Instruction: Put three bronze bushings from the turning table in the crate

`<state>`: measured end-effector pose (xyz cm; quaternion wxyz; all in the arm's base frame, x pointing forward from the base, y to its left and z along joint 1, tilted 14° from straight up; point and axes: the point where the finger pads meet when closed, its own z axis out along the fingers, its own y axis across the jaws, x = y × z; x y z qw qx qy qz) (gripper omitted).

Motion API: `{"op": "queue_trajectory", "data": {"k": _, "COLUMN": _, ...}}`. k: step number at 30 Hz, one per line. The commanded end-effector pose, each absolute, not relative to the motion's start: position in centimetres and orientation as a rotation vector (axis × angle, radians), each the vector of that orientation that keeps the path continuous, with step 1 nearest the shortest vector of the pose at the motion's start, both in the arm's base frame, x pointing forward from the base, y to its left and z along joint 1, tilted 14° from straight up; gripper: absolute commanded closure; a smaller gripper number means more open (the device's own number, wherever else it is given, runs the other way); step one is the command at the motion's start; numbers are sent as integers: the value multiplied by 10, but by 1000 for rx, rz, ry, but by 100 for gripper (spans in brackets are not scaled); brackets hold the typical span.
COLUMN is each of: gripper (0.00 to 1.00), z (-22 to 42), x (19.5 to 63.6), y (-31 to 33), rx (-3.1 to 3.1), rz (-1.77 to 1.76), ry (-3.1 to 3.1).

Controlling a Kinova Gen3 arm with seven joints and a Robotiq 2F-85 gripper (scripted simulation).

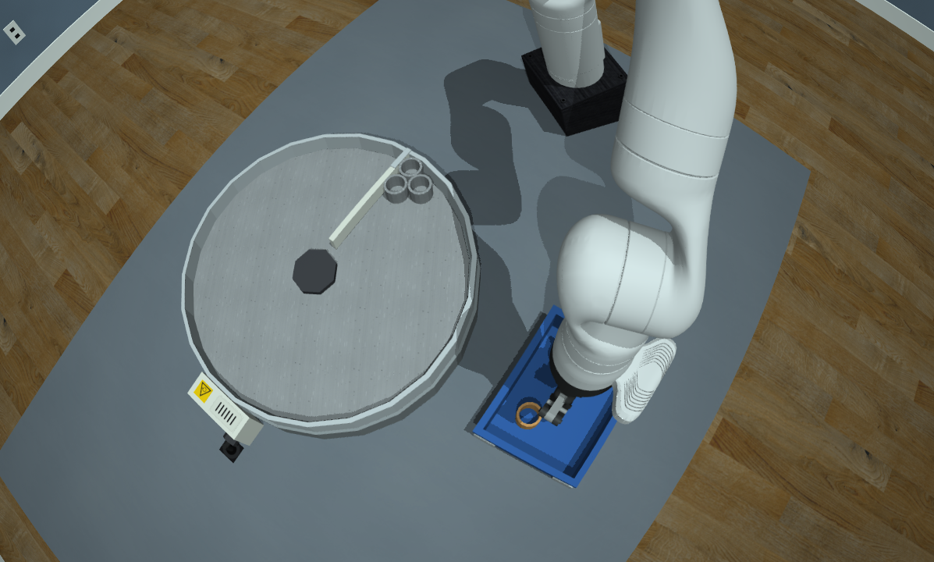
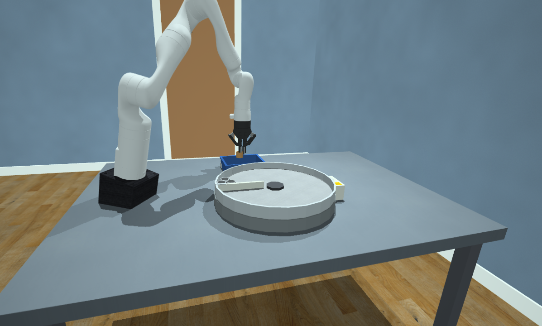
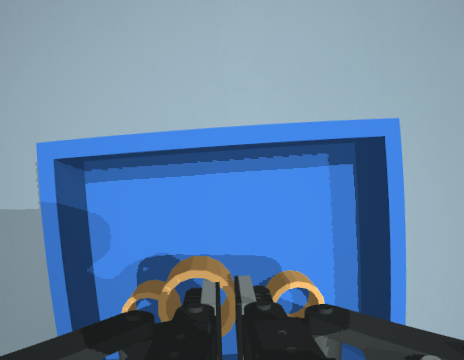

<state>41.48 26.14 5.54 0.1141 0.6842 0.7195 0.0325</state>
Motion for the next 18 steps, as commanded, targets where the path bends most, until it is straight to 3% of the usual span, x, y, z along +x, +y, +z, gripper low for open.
{"op": "queue_trajectory", "data": {"k": 1, "gripper": 100, "z": 54, "x": 416, "y": 260, "rx": 2008, "rz": 92, "ry": 2106}}
{"op": "queue_trajectory", "data": {"k": 18, "gripper": 100, "z": 46, "x": 418, "y": 259, "rx": 2008, "rz": 92, "ry": 2106}}
